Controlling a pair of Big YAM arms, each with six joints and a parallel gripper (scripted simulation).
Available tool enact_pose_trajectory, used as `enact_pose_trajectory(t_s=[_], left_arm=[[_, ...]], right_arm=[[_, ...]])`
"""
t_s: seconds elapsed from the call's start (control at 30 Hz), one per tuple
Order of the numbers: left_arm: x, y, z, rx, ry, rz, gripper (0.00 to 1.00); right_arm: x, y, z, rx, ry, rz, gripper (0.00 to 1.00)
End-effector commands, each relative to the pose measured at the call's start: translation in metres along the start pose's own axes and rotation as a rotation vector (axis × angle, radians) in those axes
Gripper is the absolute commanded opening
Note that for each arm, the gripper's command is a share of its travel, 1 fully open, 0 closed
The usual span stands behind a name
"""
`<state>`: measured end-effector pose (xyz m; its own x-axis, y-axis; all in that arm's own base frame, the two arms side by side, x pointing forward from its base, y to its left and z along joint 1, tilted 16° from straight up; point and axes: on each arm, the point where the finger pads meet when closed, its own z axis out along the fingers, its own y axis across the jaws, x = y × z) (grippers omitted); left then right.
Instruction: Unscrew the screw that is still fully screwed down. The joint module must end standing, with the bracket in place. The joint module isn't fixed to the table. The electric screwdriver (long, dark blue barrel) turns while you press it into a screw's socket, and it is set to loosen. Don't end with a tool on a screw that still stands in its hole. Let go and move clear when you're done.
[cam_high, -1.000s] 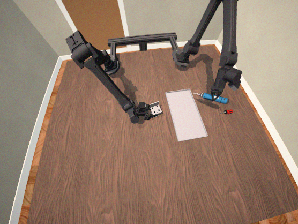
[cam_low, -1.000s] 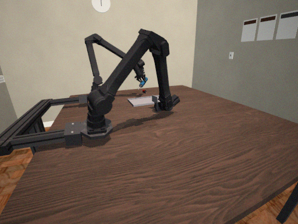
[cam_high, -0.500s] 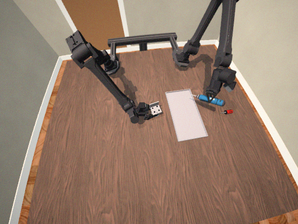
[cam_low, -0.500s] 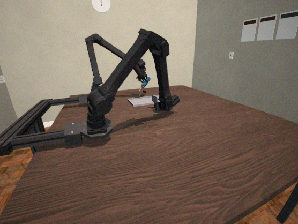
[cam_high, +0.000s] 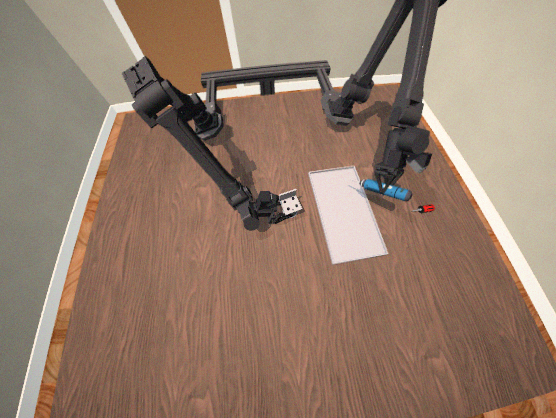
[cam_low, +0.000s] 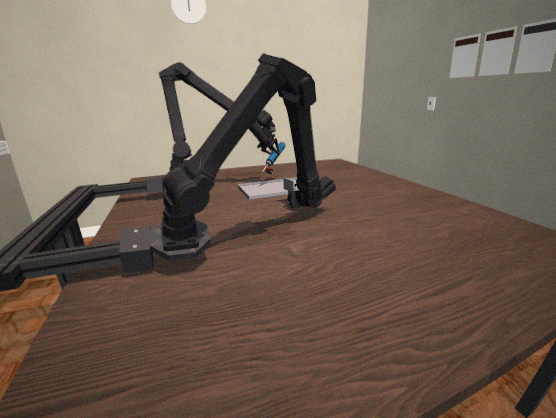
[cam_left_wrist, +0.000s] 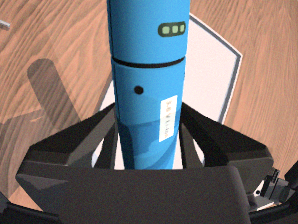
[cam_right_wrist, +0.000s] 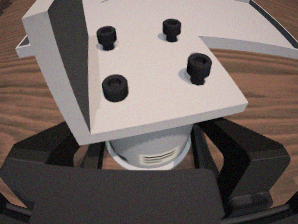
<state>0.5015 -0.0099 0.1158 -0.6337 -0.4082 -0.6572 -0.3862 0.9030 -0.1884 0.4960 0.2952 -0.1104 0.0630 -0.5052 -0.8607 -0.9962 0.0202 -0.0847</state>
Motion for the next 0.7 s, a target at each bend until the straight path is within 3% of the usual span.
enact_pose_trajectory(t_s=[0.0, 0.13, 0.23, 0.27, 0.4, 0.43, 0.47, 0.6, 0.67], left_arm=[[-0.027, -0.039, -0.013, 0.085, -0.086, 0.054, 0.42], [0.002, -0.044, -0.002, 0.095, -0.062, 0.110, 0.42], [-0.006, -0.060, -0.010, 0.133, -0.103, 0.138, 0.42], [-0.023, -0.068, -0.019, 0.150, -0.136, 0.130, 0.42], [-0.033, -0.057, -0.017, 0.132, -0.148, 0.110, 0.42], [-0.006, -0.063, -0.015, 0.143, -0.117, 0.147, 0.42], [0.002, -0.063, -0.013, 0.147, -0.112, 0.160, 0.42], [-0.005, -0.088, -0.015, 0.190, -0.151, 0.199, 0.42], [0.014, -0.085, -0.014, 0.195, -0.139, 0.227, 0.42]], right_arm=[[-0.009, -0.011, 0.000, 0.014, -0.009, -0.023, 0.59], [-0.009, -0.011, 0.000, 0.014, -0.009, -0.023, 0.59], [-0.009, -0.011, 0.000, 0.014, -0.009, -0.023, 0.59], [-0.009, -0.011, 0.000, 0.014, -0.009, -0.023, 0.59], [-0.009, -0.011, 0.000, 0.014, -0.009, -0.023, 0.59], [-0.009, -0.011, 0.000, 0.014, -0.009, -0.023, 0.59], [-0.009, -0.011, 0.000, 0.014, -0.009, -0.023, 0.59], [-0.009, -0.011, 0.000, 0.014, -0.009, -0.023, 0.59], [-0.009, -0.011, 0.000, 0.014, -0.009, -0.023, 0.59]])
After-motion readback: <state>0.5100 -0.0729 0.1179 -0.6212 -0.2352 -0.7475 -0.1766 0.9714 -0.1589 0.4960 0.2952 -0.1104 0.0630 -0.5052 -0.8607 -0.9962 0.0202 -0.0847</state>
